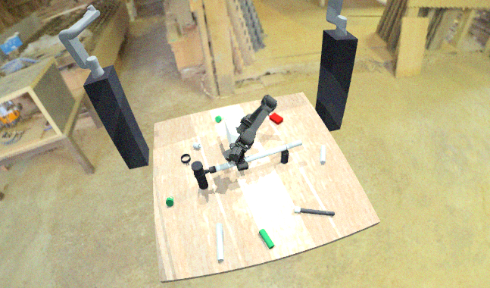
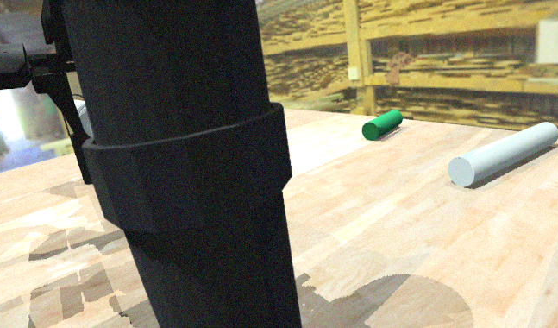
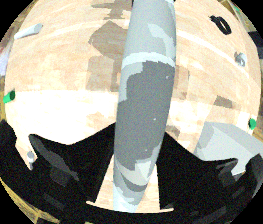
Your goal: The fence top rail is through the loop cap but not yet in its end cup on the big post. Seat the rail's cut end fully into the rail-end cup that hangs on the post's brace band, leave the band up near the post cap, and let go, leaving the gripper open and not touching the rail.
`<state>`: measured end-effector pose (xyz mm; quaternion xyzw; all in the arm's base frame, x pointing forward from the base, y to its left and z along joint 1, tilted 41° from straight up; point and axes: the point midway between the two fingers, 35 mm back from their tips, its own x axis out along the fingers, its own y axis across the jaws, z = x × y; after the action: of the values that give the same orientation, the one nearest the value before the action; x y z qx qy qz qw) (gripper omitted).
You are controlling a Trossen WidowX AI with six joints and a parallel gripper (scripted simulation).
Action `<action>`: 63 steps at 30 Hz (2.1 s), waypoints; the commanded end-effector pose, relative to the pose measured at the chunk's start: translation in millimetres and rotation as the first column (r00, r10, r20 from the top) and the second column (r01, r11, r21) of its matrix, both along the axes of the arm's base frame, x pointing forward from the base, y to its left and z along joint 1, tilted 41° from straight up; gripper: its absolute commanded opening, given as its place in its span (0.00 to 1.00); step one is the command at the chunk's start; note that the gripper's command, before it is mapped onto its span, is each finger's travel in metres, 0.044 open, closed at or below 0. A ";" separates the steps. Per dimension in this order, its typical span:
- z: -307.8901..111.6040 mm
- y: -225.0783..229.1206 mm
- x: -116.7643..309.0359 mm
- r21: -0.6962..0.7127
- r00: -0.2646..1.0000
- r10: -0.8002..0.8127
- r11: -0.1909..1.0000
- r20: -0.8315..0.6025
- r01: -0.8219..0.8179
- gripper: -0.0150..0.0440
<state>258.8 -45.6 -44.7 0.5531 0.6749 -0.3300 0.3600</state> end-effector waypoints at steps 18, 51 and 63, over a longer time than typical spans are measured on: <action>9.5 2.2 -0.5 0.001 1.000 -0.001 1.000 -0.003 0.001 0.25; -0.8 -6.7 0.5 -0.001 1.000 0.003 1.000 -0.005 -0.003 0.25; -0.8 -6.7 0.5 -0.001 1.000 0.003 1.000 -0.005 -0.003 0.25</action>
<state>255.3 -46.0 -45.6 0.5507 0.6823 -0.3303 0.3494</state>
